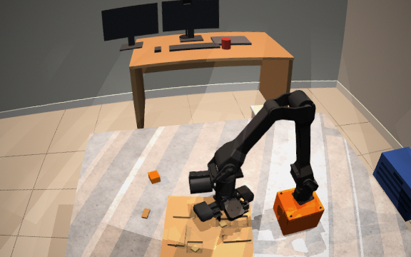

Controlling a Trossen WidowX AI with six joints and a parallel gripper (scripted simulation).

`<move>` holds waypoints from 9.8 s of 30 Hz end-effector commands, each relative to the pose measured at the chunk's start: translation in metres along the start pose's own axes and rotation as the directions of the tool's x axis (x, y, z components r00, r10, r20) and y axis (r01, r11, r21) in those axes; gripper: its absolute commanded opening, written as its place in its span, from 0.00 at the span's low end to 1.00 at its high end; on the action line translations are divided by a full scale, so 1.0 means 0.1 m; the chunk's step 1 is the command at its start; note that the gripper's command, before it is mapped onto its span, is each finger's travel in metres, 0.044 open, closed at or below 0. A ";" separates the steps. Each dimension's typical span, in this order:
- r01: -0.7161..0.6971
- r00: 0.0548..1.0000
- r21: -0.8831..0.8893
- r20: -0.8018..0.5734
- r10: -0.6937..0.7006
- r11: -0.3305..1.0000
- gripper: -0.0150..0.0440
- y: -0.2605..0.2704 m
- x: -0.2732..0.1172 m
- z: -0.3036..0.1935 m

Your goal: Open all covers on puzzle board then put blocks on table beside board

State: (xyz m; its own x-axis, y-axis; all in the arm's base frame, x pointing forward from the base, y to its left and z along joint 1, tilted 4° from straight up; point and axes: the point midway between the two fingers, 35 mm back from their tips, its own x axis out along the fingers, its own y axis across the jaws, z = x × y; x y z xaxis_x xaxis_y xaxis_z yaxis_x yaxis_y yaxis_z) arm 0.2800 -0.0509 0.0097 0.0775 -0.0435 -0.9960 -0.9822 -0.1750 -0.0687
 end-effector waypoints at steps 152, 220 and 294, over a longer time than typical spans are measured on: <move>0.003 1.000 -0.001 0.010 -0.003 1.000 0.39 -0.36 -0.64 0.56; 0.008 1.000 0.000 0.027 -0.008 1.000 0.39 -0.62 -0.48 2.51; 0.011 0.999 0.004 0.031 -0.011 1.000 1.00 -0.61 0.31 2.53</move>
State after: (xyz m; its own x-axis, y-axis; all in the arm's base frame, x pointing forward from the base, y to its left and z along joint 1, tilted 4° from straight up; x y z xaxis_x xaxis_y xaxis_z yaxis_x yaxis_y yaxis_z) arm 0.2992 0.2069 -0.0353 0.0825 -0.0110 -0.9965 -0.9820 -0.1716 -0.0795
